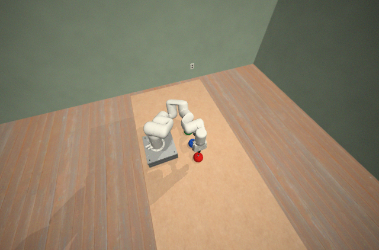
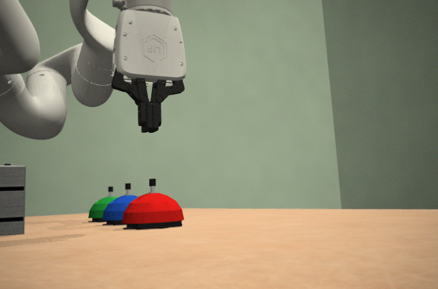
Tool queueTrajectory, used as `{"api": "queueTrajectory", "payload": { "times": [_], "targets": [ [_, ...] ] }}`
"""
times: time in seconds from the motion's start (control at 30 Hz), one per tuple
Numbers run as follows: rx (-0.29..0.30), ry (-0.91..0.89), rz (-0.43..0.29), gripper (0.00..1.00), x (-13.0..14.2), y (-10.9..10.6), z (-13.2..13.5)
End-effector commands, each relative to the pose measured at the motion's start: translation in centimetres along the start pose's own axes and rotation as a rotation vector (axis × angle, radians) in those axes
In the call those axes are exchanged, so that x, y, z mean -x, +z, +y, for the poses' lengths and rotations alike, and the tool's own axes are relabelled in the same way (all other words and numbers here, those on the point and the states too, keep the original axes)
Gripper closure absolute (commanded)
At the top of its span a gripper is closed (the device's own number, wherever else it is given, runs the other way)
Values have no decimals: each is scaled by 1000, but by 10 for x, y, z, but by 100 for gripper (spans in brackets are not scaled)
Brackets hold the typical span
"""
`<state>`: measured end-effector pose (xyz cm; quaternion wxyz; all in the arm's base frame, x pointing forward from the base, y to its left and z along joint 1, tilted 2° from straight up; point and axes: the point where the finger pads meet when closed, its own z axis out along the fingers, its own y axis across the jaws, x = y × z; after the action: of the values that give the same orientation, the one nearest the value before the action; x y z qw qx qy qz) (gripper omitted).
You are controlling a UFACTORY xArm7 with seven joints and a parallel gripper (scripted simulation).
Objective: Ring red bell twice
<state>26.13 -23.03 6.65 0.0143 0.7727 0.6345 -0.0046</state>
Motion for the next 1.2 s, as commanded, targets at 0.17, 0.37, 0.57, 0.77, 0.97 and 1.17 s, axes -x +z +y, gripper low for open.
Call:
{"api": "queueTrajectory", "payload": {
  "times": [0.17, 0.37, 0.57, 0.77, 0.97, 1.17],
  "targets": [
    [2, 0, -2, 100, 0, 0, 0],
    [0, 0, -4, 100, 0, 2, 1],
    [-1, 0, -5, 100, 0, 9, 1],
    [-1, 0, -5, 100, 1, 15, 1],
    [-1, 0, -5, 100, 1, 26, 1],
    [-1, 0, -5, 100, 2, 37, 1]
  ]
}}
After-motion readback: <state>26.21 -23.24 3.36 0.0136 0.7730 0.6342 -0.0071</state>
